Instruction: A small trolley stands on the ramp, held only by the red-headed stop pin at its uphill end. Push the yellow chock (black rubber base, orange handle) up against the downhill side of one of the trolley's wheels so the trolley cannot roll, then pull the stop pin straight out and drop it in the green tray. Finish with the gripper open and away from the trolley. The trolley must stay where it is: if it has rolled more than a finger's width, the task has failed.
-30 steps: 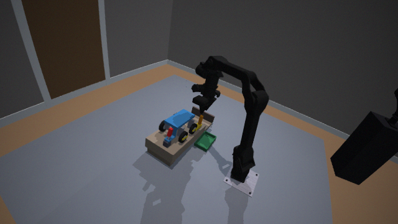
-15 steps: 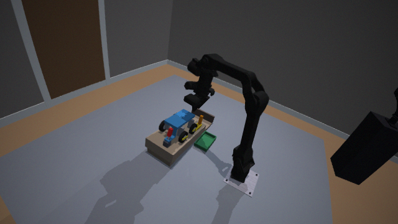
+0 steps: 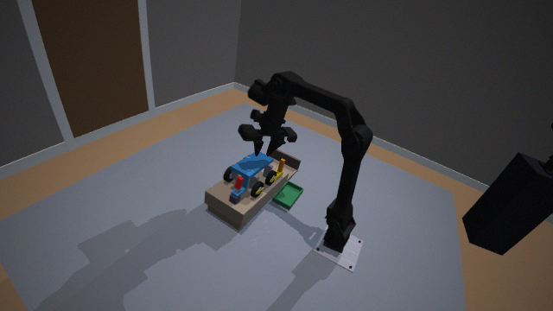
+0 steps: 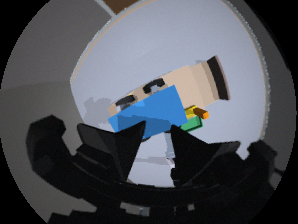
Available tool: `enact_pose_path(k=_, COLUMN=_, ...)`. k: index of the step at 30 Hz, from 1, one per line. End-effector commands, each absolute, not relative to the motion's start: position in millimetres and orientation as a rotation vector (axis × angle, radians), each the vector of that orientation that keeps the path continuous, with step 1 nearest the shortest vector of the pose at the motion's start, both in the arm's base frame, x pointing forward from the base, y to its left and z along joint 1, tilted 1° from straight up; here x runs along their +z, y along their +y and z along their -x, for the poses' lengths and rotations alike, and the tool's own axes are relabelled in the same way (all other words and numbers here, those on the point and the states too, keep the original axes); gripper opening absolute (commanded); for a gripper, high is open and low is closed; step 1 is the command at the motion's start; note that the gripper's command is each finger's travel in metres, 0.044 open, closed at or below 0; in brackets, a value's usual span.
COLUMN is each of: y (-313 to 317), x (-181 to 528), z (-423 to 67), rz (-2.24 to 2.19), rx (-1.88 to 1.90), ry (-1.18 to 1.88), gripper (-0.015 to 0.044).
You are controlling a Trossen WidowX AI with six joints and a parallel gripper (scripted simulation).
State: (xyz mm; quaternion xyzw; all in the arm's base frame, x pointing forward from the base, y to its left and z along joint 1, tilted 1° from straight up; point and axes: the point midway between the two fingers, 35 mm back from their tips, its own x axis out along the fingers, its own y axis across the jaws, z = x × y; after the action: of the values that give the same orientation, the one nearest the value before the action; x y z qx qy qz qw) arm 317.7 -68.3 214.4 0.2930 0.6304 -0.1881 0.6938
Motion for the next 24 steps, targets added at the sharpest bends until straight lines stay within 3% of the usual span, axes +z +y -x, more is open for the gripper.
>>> enact_pose_path(k=1, y=-48.8, x=218.6, z=-322.0, rz=-0.812, rx=-0.515, ry=1.394, gripper=0.019)
enact_pose_path(k=24, y=44.1, x=233.3, z=-322.6, rz=-1.534, rx=-1.088, ry=1.313, gripper=0.019)
